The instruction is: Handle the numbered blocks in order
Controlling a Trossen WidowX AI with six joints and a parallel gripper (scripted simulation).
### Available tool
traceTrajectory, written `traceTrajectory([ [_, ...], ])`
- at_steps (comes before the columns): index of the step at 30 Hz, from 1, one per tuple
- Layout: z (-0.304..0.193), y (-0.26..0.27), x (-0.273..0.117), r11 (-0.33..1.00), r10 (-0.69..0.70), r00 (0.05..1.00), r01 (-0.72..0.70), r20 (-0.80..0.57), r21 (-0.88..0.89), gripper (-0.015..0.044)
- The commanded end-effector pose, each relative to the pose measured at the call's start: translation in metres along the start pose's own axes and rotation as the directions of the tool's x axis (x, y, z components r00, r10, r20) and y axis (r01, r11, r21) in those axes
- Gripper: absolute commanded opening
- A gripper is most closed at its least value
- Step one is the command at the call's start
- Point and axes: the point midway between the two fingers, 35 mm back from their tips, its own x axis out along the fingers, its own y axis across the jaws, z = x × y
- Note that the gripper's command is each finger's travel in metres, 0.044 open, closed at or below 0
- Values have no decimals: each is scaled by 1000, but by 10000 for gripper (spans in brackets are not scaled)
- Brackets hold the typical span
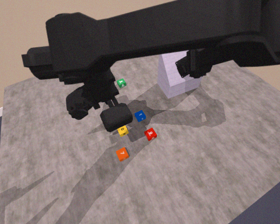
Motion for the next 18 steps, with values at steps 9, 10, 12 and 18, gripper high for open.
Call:
traceTrajectory([
  [9,8,-96,-4,1000,-22,1000,22,-1,0,400],
  [10,7,-109,-4,1000,-22,1000,22,-2,0,400],
  [12,3,-138,-4,1000,-21,1000,21,-2,-1,400],
  [18,-10,-190,-1,1000,-13,1000,13,-2,-4,400],
])
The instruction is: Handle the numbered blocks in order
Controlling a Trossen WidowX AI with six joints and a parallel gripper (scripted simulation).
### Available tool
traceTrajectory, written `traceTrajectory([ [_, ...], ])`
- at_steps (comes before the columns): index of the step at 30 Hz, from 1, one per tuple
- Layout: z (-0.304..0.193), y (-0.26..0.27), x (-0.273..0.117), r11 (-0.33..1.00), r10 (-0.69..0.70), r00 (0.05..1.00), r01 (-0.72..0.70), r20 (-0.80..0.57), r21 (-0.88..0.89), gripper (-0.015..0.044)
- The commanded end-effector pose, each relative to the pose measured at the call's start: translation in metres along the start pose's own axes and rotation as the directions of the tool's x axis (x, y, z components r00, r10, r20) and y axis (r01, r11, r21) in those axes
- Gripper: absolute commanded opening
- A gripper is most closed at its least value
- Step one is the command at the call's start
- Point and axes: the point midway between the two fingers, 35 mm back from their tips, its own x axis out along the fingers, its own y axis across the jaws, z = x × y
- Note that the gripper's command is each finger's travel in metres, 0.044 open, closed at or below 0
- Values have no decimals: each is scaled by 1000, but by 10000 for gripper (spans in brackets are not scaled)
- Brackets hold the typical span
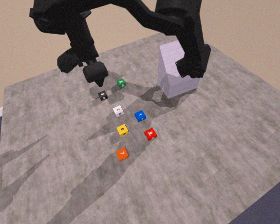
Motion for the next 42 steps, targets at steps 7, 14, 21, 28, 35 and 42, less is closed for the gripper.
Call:
traceTrajectory([
  [7,-5,-25,2,1000,0,1000,0,-5,-18,400],
  [14,-5,-25,2,1000,0,1000,0,-5,-18,400],
  [21,-5,-25,2,1000,0,1000,0,-5,-18,400],
  [28,11,68,-1,1000,-9,1000,9,-4,-14,400],
  [35,2,162,2,1000,8,1000,-8,-6,-16,400],
  [42,1,164,2,1000,9,1000,-9,-6,-16,400],
])
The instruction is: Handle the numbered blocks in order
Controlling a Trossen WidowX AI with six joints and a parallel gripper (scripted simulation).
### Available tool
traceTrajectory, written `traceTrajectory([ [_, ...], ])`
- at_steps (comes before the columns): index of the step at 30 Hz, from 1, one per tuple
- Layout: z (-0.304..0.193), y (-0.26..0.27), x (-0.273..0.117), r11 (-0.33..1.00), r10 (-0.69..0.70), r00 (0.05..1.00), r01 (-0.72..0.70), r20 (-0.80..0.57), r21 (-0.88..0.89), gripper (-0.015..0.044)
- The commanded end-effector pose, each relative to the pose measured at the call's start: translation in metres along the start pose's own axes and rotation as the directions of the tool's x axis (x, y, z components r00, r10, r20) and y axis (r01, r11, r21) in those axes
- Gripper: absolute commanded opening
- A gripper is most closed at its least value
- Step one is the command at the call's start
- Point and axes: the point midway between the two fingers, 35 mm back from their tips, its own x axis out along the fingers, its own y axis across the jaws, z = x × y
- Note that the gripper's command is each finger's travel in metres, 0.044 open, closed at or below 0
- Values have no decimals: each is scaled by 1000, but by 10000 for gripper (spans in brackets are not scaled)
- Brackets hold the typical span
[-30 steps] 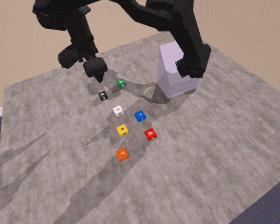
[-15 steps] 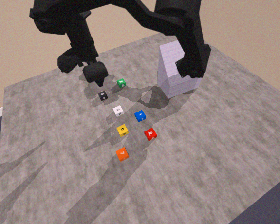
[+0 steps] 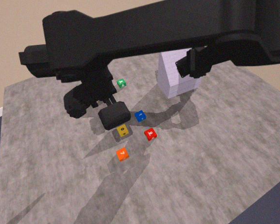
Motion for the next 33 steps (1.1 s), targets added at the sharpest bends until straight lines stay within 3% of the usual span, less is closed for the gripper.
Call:
traceTrajectory([
  [1,-4,5,5,1000,11,1000,-10,-6,17,400],
  [7,-4,7,80,1000,14,1000,-14,-5,16,400],
  [33,-5,8,112,1000,15,1000,-15,-5,16,400],
])
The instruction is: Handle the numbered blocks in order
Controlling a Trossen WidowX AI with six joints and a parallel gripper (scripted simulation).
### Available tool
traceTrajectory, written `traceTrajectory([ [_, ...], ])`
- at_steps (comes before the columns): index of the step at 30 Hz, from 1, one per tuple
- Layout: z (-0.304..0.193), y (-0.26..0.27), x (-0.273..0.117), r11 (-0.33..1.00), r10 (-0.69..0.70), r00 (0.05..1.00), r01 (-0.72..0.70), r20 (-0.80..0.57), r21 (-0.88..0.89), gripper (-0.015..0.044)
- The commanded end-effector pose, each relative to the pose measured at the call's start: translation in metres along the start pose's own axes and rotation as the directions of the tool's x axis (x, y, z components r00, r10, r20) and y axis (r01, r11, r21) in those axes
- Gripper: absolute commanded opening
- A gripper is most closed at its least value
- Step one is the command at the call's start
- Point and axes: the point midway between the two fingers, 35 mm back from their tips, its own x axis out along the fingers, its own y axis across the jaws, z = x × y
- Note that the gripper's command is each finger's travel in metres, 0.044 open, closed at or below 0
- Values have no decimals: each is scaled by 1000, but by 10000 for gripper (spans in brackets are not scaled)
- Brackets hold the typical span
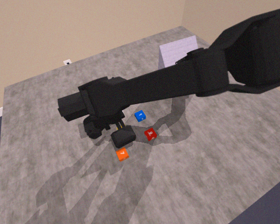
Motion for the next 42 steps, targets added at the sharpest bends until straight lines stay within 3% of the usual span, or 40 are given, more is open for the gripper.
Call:
traceTrajectory([
  [1,-3,0,10,1000,7,1000,-7,-7,9,400],
  [6,-3,0,15,1000,8,1000,-8,-7,9,400],
  [17,-3,0,15,1000,8,1000,-8,-7,9,120],
  [42,-3,0,3,1000,8,1000,-7,-7,9,120],
])
